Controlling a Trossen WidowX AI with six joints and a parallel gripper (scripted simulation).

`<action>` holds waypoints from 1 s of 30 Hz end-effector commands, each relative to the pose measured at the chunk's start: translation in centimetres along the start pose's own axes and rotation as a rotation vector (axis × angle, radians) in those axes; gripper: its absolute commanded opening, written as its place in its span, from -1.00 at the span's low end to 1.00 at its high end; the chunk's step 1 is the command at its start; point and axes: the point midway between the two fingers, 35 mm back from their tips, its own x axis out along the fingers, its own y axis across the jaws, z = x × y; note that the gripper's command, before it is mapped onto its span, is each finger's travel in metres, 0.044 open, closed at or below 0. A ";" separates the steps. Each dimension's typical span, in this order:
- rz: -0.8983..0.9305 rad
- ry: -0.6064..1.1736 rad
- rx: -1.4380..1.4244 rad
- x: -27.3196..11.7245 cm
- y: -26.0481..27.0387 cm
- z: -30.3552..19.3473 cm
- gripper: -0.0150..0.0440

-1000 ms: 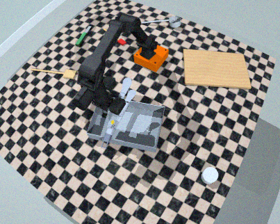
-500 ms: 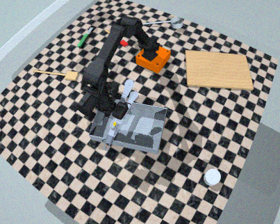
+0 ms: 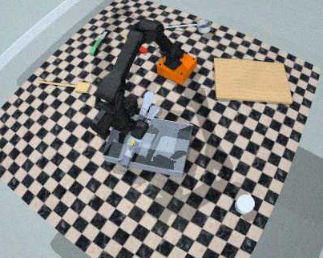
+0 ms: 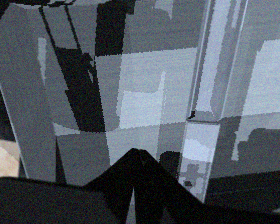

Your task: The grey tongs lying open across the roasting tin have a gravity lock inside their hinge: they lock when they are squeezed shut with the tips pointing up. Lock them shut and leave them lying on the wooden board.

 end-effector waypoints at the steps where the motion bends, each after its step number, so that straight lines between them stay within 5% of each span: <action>1: -0.001 -0.001 -0.008 0.1 -0.4 0.0 -1.00; 30: 0.037 0.001 -0.053 0.4 -5.3 0.3 -1.00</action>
